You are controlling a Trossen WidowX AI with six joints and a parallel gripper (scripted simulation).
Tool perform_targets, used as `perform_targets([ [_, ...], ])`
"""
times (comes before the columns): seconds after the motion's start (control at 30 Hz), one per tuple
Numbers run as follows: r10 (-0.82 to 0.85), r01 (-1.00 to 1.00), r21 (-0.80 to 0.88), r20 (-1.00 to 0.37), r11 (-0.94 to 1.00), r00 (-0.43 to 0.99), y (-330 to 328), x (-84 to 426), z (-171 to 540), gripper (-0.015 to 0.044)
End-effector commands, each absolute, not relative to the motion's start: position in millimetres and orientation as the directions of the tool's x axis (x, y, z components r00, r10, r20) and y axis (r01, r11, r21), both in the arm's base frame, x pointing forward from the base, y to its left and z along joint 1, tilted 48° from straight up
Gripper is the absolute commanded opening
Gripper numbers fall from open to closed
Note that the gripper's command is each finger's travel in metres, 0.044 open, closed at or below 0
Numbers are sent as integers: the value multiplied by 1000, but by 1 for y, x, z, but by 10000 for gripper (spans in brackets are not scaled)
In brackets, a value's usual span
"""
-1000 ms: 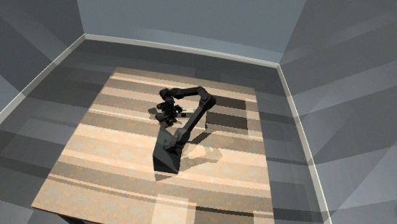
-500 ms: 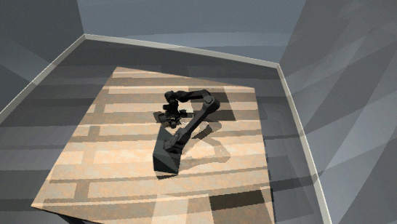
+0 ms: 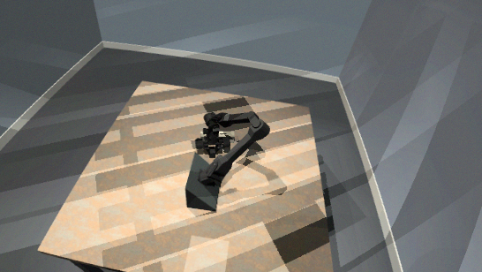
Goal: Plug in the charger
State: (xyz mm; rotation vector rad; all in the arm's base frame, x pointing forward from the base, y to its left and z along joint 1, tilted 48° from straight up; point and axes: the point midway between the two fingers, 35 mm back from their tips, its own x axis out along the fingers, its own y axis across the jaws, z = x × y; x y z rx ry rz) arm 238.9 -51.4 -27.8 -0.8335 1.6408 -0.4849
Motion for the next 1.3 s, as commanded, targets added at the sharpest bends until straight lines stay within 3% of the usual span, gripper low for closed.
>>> perform_targets([
  [0.0,-743,-246,-710,-666,659,-67,-51,244,-27,0],
  [1.27,-742,-182,-723,-666,666,-68,-51,284,-30,0],
])
